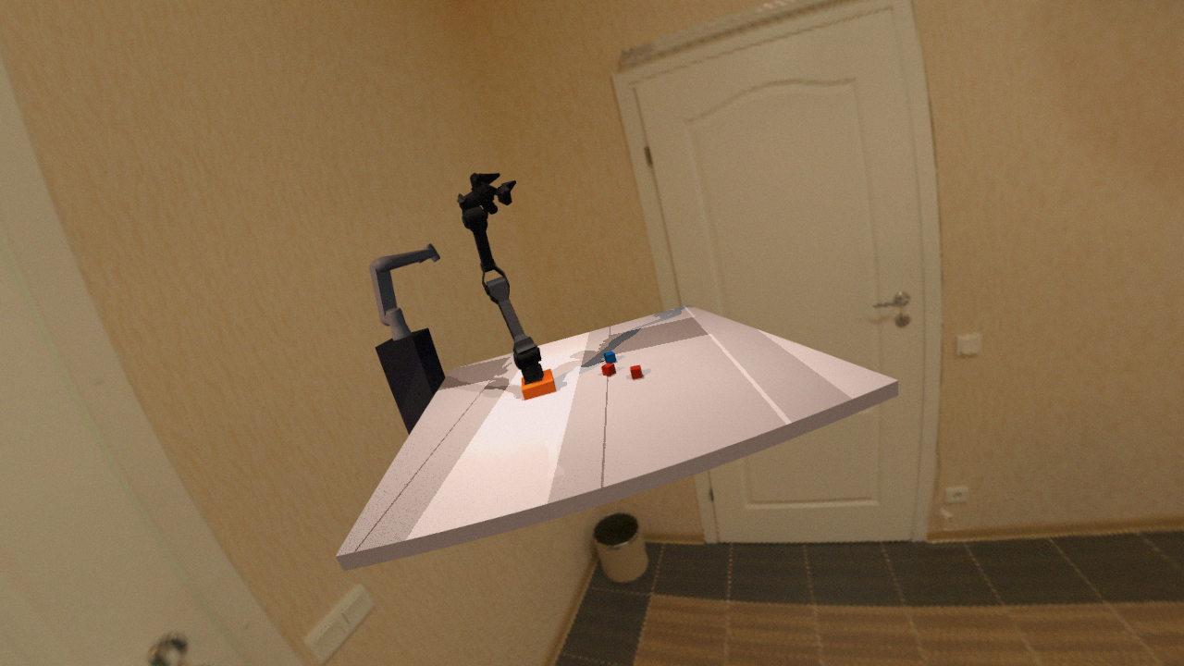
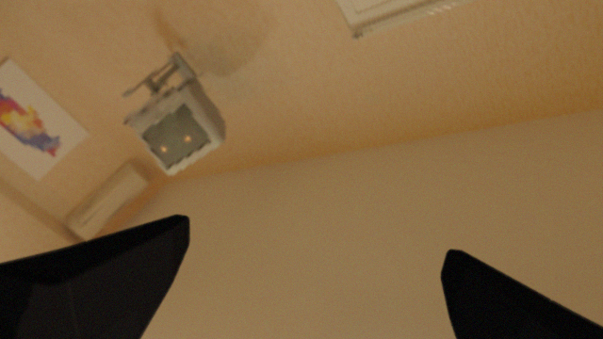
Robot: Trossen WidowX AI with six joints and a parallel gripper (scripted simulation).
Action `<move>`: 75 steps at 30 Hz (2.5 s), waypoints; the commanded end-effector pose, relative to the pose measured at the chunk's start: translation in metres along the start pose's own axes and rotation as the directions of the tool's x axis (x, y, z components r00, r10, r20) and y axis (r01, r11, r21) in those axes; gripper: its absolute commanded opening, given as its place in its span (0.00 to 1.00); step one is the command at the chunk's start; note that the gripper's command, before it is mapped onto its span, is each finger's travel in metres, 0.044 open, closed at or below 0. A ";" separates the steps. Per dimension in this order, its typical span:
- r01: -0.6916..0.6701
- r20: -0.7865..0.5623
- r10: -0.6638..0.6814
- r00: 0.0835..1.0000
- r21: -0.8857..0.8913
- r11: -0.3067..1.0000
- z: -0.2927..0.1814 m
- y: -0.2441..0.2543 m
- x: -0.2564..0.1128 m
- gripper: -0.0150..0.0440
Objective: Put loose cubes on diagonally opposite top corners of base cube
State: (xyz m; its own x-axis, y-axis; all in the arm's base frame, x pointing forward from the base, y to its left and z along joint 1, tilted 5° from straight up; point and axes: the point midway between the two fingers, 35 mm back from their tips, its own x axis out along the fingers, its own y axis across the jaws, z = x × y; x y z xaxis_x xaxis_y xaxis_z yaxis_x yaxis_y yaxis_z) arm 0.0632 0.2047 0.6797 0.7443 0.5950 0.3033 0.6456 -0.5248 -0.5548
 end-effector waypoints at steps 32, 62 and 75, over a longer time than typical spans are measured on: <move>0.400 -0.387 -0.103 0.916 0.868 0.294 -0.167 0.131 -0.044 0.70; 0.581 -0.368 0.450 0.814 0.505 -0.638 -0.152 0.391 -0.020 0.70; 0.695 -0.109 0.687 0.718 0.178 -0.697 -0.069 0.488 -0.009 0.70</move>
State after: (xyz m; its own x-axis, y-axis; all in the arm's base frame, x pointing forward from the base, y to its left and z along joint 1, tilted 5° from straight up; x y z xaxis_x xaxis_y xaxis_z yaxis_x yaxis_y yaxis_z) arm 0.3739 -0.1020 0.4859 1.0000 0.0029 0.0051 -0.0048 0.9162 0.4007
